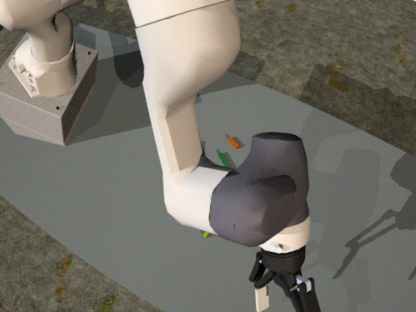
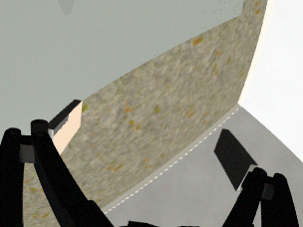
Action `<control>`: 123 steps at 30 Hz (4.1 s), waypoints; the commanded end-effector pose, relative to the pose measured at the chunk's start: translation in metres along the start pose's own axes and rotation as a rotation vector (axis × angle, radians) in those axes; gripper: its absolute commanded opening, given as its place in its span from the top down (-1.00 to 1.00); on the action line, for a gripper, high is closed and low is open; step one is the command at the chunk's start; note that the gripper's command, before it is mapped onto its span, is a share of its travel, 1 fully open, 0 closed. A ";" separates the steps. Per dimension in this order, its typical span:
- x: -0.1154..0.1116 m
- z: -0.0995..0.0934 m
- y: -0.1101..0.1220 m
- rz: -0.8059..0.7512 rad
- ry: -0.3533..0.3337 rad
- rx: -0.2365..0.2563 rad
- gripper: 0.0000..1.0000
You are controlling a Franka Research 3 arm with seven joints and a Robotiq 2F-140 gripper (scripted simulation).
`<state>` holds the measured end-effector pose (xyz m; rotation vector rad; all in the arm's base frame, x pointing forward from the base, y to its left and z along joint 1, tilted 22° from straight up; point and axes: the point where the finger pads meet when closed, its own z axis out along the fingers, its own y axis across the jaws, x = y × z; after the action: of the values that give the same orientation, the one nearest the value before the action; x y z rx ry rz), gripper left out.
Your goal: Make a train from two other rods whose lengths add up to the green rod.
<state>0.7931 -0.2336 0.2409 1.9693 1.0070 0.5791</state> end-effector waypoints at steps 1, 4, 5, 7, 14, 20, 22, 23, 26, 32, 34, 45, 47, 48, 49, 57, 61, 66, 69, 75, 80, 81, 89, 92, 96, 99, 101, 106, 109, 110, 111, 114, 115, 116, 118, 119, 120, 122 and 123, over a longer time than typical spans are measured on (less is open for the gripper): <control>0.001 -0.001 0.000 -0.009 0.004 0.003 -1.00; 0.006 -0.009 -0.032 0.014 0.027 0.068 -1.00; 0.006 -0.009 -0.032 0.014 0.027 0.068 -1.00; 0.006 -0.009 -0.032 0.014 0.027 0.068 -1.00; 0.006 -0.009 -0.032 0.014 0.027 0.068 -1.00; 0.006 -0.009 -0.032 0.014 0.027 0.068 -1.00; 0.012 -0.019 -0.064 0.037 0.051 0.134 -1.00; 0.012 -0.019 -0.064 0.037 0.051 0.134 -1.00; 0.012 -0.019 -0.064 0.037 0.051 0.134 -1.00; 0.012 -0.019 -0.064 0.037 0.051 0.134 -1.00; 0.012 -0.019 -0.064 0.037 0.051 0.134 -1.00; 0.018 -0.031 -0.096 0.059 0.076 0.200 -1.00; 0.018 -0.031 -0.096 0.059 0.076 0.200 -1.00; 0.018 -0.031 -0.096 0.059 0.076 0.200 -1.00; 0.018 -0.031 -0.096 0.059 0.076 0.200 -1.00; 0.018 -0.031 -0.096 0.059 0.076 0.200 -1.00; 0.018 -0.031 -0.096 0.059 0.076 0.200 -1.00; 0.024 -0.046 -0.127 0.081 0.099 0.263 -1.00; 0.024 -0.046 -0.127 0.081 0.099 0.263 -1.00; 0.024 -0.046 -0.127 0.081 0.099 0.263 -1.00; 0.024 -0.046 -0.127 0.081 0.099 0.263 -1.00; 0.024 -0.046 -0.127 0.081 0.099 0.263 -1.00; 0.030 -0.062 -0.158 0.102 0.122 0.325 -1.00; 0.030 -0.062 -0.158 0.102 0.122 0.325 -1.00; 0.030 -0.062 -0.158 0.102 0.122 0.325 -1.00; 0.030 -0.062 -0.158 0.102 0.122 0.325 -1.00; 0.030 -0.062 -0.158 0.102 0.122 0.325 -1.00; 0.030 -0.062 -0.158 0.102 0.122 0.325 -1.00; 0.030 -0.062 -0.158 0.102 0.122 0.325 -1.00; 0.030 -0.062 -0.158 0.102 0.122 0.325 -1.00; 0.030 -0.062 -0.158 0.102 0.122 0.325 -1.00; 0.035 -0.079 -0.187 0.121 0.143 0.383 -1.00; 0.035 -0.079 -0.187 0.121 0.143 0.383 -1.00; 0.035 -0.079 -0.187 0.121 0.143 0.383 -1.00; 0.041 -0.104 -0.225 0.146 0.167 0.458 -1.00; 0.041 -0.104 -0.225 0.146 0.167 0.458 -1.00; 0.041 -0.104 -0.225 0.146 0.167 0.458 -1.00; 0.045 -0.126 -0.256 0.165 0.185 0.519 -1.00; 0.046 -0.133 -0.266 0.171 0.189 0.537 -1.00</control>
<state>0.6305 -0.0695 0.0986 2.4734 1.1591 0.6316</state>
